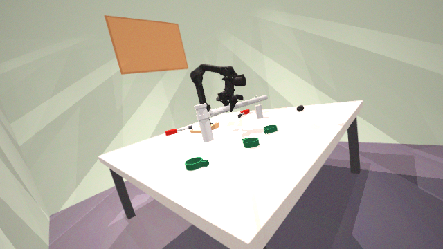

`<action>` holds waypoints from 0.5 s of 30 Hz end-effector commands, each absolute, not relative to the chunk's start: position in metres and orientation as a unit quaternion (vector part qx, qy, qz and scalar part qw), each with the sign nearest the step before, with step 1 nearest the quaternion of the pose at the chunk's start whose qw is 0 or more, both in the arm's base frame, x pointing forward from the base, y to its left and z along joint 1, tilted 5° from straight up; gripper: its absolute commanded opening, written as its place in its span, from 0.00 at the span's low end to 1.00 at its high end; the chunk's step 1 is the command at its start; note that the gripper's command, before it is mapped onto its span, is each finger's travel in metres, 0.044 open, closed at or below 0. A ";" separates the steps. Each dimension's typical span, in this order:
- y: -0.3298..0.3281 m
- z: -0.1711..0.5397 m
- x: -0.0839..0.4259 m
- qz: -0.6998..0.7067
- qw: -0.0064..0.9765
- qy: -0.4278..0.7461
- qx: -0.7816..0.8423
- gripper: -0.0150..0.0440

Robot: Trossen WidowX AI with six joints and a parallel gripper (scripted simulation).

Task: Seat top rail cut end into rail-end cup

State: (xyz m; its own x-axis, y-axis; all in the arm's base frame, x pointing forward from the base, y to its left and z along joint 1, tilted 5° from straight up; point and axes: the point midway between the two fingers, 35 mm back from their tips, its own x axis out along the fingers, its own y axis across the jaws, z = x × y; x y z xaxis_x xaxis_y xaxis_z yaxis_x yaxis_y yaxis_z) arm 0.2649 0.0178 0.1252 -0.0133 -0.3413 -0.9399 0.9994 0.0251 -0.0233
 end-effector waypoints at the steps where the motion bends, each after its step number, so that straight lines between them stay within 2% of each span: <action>1: 0.010 0.128 0.265 -0.578 0.585 0.409 0.395 0.25; 15: 0.009 0.125 0.265 -0.577 0.582 0.417 0.394 0.25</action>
